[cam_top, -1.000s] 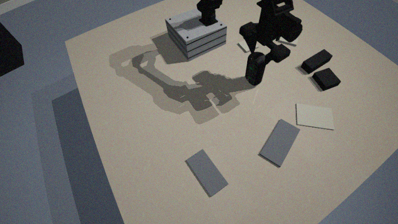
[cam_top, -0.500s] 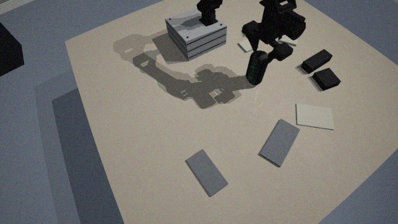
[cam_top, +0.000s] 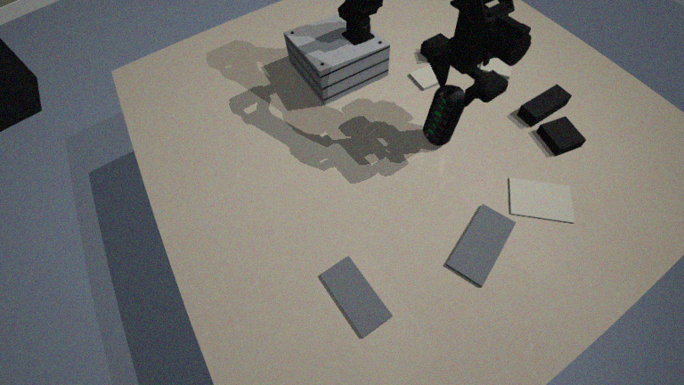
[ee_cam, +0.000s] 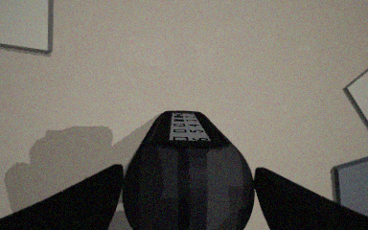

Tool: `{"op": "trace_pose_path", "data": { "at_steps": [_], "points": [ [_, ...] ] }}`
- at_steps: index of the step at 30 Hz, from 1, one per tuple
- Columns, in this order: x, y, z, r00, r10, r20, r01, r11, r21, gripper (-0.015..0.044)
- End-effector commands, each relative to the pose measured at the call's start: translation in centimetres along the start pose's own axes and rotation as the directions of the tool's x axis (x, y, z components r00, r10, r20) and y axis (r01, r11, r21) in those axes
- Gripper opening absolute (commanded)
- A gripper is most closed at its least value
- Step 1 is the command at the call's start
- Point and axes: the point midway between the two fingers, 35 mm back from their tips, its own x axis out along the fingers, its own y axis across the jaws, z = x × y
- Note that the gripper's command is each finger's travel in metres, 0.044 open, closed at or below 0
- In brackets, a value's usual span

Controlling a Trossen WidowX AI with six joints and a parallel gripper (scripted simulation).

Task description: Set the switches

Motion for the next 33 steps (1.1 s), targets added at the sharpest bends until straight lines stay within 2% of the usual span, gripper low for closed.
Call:
{"op": "trace_pose_path", "data": {
  "at_steps": [1,33],
  "points": [
    [0.3,0.1,0.5,1.000,0.003,0.006,-0.003,1.000,0.000,0.0338],
    [0.9,0.1,3.0,1.000,0.003,0.008,-0.003,1.000,0.000,0.0338]
  ]
}}
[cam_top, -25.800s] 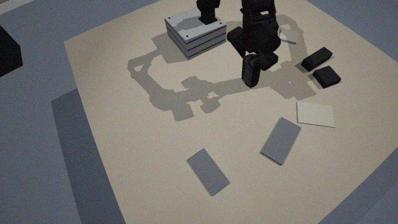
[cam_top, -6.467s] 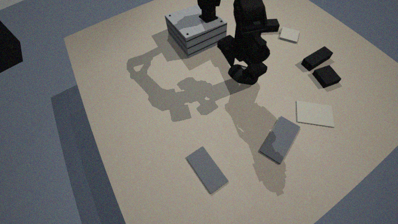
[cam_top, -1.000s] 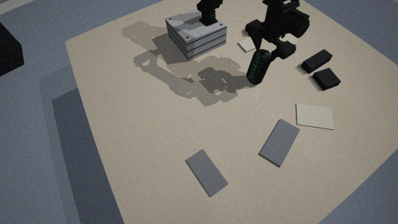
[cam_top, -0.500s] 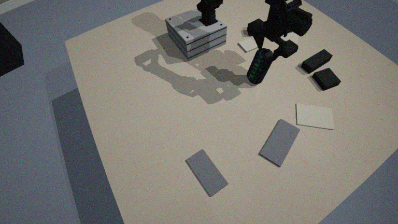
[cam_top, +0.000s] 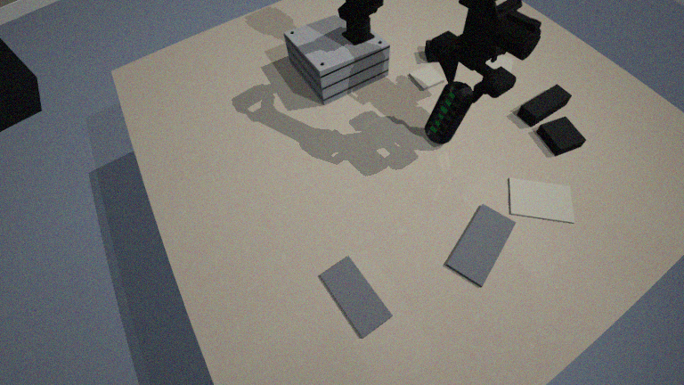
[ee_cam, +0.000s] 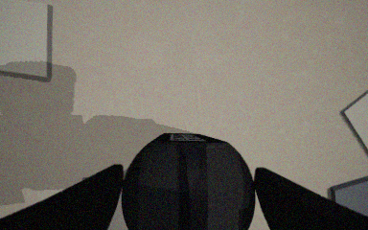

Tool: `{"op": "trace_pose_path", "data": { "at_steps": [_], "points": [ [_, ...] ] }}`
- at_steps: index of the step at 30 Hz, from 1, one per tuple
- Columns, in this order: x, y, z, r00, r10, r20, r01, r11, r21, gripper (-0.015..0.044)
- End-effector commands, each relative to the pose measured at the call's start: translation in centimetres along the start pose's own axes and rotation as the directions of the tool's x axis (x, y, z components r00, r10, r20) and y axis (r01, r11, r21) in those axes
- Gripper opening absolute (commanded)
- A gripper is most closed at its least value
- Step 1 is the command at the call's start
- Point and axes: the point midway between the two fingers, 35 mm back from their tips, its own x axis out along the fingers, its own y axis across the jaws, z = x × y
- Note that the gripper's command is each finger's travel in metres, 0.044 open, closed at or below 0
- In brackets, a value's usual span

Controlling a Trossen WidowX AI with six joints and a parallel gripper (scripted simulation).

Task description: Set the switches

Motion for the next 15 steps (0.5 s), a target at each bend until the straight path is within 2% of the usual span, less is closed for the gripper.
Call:
{"op": "trace_pose_path", "data": {
  "at_steps": [1,15],
  "points": [
    [0.5,0.1,0.4,1.000,0.011,0.004,-0.011,1.000,0.002,0.0338],
    [0.9,0.1,1.5,1.000,0.011,0.005,-0.011,1.000,0.002,0.0338]
  ]
}}
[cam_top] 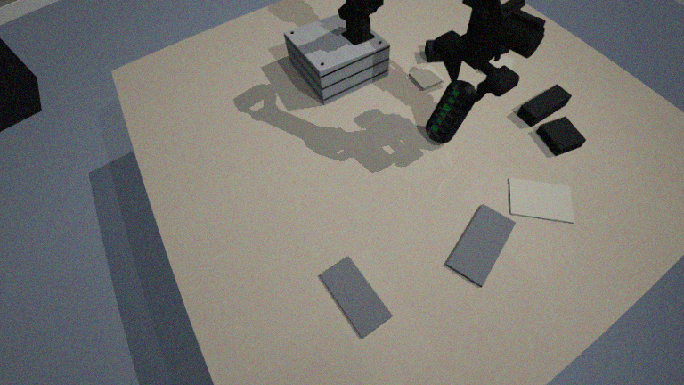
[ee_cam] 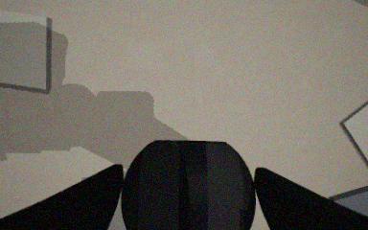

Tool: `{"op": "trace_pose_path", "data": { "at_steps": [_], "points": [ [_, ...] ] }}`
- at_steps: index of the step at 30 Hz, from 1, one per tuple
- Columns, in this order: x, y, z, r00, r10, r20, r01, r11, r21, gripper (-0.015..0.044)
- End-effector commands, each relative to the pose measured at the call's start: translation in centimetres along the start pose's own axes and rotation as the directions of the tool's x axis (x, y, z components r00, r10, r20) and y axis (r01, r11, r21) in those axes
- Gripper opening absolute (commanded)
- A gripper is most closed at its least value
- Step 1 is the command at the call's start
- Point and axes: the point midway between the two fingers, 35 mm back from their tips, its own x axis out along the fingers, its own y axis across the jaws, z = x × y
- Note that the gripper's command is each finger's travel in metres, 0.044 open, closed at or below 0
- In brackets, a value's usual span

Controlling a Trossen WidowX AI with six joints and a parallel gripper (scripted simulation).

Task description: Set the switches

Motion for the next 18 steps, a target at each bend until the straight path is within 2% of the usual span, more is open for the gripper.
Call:
{"op": "trace_pose_path", "data": {
  "at_steps": [1,18],
  "points": [
    [0.6,0.1,0.3,1.000,0.012,0.002,-0.012,1.000,0.003,0.0337],
    [1.1,0.1,1.5,1.000,0.012,0.003,-0.012,1.000,0.003,0.0337]
  ]
}}
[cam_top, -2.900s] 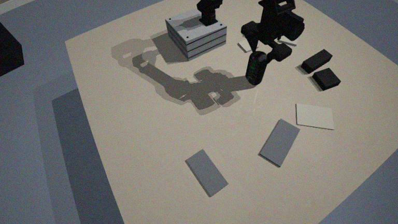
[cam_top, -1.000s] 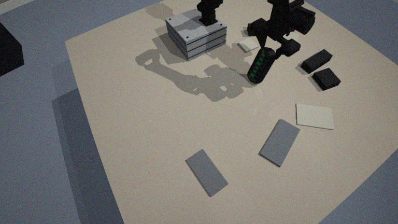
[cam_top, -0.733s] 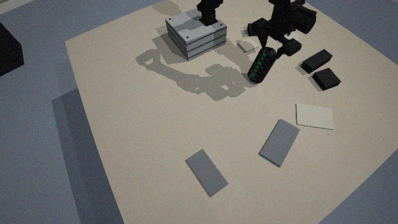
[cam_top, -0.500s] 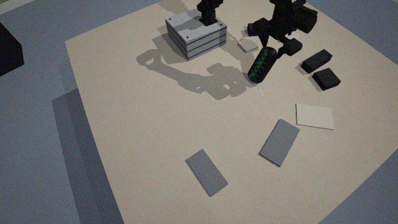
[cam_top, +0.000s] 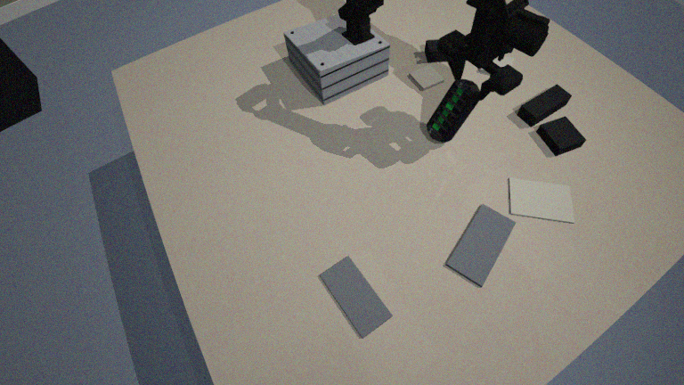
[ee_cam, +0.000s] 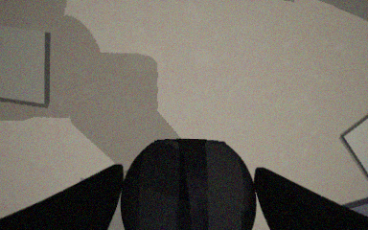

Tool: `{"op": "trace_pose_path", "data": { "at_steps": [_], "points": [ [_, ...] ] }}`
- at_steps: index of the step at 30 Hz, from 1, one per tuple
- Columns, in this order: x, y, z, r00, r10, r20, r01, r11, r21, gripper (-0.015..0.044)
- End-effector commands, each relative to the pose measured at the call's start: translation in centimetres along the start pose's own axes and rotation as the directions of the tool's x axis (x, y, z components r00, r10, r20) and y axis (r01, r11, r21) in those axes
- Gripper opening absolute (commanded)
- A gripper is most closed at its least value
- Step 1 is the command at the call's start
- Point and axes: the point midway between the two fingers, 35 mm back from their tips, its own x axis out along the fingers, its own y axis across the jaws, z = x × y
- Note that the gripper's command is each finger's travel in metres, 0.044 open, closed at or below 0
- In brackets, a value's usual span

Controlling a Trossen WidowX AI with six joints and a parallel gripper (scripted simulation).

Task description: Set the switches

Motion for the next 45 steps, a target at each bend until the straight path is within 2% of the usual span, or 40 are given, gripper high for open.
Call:
{"op": "trace_pose_path", "data": {
  "at_steps": [1,45],
  "points": [
    [0.7,0.1,0.2,1.000,0.013,-0.001,-0.013,1.000,0.004,0.0337],
    [2.6,0.1,3.0,1.000,0.013,0.001,-0.013,1.000,0.004,0.0338]
  ]
}}
